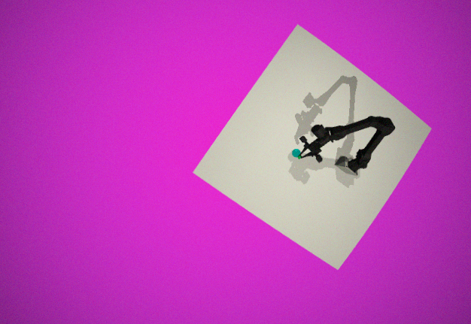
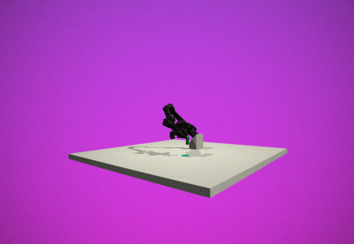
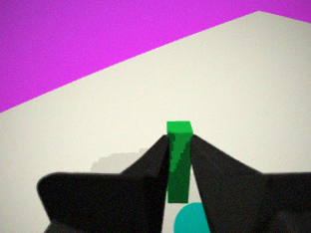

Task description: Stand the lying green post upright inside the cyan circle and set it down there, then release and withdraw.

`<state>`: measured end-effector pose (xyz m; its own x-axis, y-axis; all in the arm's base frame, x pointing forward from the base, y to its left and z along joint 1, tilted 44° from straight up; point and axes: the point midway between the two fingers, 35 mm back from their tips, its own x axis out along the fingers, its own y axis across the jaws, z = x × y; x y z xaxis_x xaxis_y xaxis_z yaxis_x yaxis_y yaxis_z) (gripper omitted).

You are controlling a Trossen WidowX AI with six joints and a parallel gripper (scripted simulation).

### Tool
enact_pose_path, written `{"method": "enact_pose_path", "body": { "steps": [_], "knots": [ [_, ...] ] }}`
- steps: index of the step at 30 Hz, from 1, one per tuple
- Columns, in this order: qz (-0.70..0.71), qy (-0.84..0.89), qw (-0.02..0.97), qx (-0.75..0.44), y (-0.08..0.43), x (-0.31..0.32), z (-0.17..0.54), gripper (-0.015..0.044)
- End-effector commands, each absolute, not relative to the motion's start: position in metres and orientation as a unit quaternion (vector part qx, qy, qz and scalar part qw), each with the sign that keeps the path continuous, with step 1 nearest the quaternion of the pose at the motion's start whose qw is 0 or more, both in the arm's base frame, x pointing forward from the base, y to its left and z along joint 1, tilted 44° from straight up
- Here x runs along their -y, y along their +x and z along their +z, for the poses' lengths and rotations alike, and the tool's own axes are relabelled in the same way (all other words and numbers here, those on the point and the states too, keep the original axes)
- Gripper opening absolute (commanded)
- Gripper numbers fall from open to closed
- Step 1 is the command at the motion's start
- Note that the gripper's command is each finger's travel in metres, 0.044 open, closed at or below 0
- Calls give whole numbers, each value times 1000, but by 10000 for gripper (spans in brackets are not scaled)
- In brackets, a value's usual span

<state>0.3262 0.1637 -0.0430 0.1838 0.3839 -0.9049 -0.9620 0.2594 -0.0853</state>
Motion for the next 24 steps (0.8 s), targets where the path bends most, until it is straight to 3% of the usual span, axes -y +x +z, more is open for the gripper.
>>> {"method": "enact_pose_path", "body": {
  "steps": [1,24],
  "knots": [
    [501,-352,687,-391,323,-162,-42,23],
    [525,-347,714,-307,319,-157,-27,23]
  ]
}}
